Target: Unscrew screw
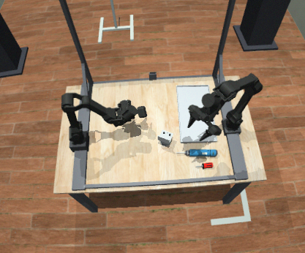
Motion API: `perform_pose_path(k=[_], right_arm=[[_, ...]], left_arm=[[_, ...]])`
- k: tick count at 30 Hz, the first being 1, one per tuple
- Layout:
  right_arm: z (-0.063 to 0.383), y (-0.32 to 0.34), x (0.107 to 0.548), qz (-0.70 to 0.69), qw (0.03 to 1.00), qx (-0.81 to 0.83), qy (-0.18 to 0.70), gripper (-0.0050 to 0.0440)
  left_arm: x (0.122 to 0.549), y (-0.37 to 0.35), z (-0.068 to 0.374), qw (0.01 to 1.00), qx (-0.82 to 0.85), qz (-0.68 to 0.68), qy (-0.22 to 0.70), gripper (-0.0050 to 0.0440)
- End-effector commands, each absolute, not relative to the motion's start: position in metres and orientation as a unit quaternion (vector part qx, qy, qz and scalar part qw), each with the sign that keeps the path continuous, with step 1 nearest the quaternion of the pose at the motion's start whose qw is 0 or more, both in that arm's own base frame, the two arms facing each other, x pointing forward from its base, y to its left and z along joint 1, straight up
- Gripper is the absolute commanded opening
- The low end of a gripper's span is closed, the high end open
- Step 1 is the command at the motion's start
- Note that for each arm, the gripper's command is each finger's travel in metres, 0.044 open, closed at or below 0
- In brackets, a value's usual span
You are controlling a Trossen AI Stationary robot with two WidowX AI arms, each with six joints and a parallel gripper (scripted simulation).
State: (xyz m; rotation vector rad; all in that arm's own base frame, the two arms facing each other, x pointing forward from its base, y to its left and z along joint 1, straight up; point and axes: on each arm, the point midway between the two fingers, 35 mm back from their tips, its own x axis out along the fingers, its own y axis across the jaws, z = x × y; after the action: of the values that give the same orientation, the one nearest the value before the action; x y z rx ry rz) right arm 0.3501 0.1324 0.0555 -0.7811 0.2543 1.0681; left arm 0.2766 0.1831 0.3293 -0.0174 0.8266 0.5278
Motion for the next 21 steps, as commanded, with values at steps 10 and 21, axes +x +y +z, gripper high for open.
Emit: perform_pose_path(k=[10, 21], right_arm=[[0.0639, 0.1328, 0.3537, 0.490, 0.783, -0.367, 0.107, 0.0440], [0.0648, 0.1288, 0.3524, 0.481, 0.791, -0.363, 0.111, 0.0440]], left_arm=[[0.2750, 0.1821, 0.3359, 0.885, -0.006, 0.255, 0.388, 0.0440], [0.2724, 0.1802, 0.3334, 0.886, -0.008, 0.255, 0.388, 0.0440]])
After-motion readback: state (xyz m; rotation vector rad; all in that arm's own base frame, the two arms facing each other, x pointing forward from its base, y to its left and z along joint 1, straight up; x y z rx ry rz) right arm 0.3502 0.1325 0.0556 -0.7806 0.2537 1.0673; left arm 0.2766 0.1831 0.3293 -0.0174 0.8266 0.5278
